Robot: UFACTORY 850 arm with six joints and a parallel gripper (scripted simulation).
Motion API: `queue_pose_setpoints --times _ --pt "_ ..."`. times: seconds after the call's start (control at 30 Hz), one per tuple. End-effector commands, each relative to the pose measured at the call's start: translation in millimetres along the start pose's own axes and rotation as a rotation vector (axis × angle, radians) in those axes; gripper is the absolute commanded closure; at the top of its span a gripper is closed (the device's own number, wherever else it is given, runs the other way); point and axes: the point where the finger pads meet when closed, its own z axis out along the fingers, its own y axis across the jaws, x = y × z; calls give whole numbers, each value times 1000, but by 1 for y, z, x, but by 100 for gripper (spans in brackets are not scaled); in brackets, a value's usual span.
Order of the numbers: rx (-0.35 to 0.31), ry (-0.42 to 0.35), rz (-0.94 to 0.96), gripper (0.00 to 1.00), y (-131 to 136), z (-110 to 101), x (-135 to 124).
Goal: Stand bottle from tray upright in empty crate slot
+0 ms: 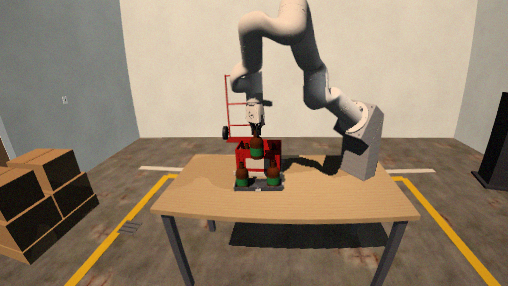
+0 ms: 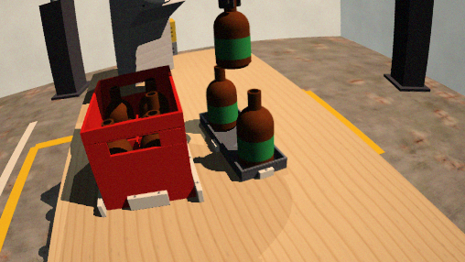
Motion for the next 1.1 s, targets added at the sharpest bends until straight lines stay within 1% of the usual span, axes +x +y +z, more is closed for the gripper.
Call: queue_pose_setpoints --times 0.0,1.07 --pt "1 0 -1 100 0 0 0" --pt "1 0 -1 100 -4 0 4"
